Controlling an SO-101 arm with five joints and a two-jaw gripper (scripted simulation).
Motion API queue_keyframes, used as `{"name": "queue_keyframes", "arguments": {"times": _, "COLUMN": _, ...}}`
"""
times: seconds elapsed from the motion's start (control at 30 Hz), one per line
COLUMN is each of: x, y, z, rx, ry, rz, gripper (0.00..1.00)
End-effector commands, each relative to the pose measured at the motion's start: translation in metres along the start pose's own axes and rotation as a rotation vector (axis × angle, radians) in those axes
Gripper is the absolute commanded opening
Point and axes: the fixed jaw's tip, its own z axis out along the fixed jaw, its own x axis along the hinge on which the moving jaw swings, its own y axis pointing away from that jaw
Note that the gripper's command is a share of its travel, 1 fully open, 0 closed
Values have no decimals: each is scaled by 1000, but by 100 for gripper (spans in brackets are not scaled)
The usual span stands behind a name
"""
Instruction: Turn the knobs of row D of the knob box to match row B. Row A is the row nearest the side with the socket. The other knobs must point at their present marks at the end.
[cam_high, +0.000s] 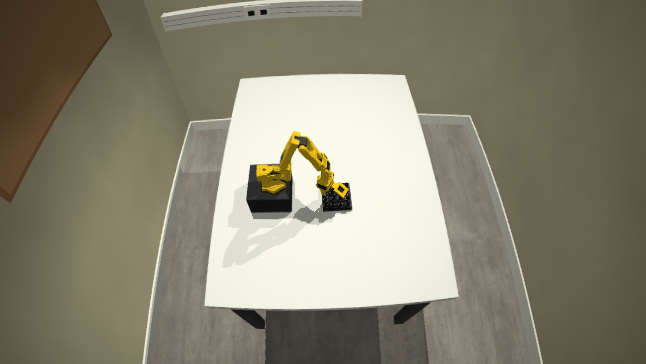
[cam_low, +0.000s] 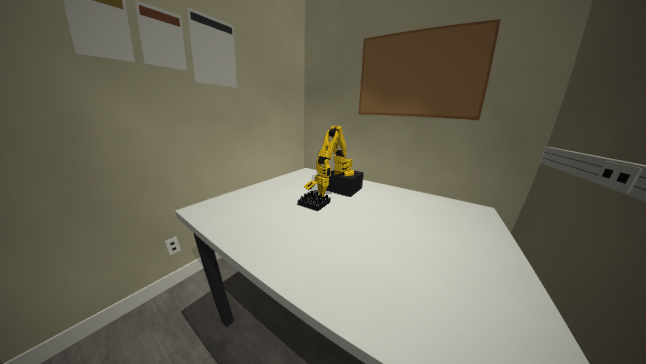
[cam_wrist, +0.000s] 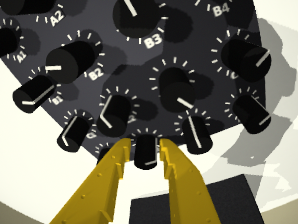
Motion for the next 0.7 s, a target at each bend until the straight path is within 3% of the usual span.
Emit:
{"name": "queue_keyframes", "arguments": {"times": 0.0, "x": 0, "y": -2, "z": 1, "rx": 3, "ry": 10, "rz": 9, "gripper": 10}}
{"name": "queue_keyframes", "arguments": {"times": 0.67, "x": 1, "y": -2, "z": 0, "rx": 3, "ry": 10, "rz": 9, "gripper": 10}}
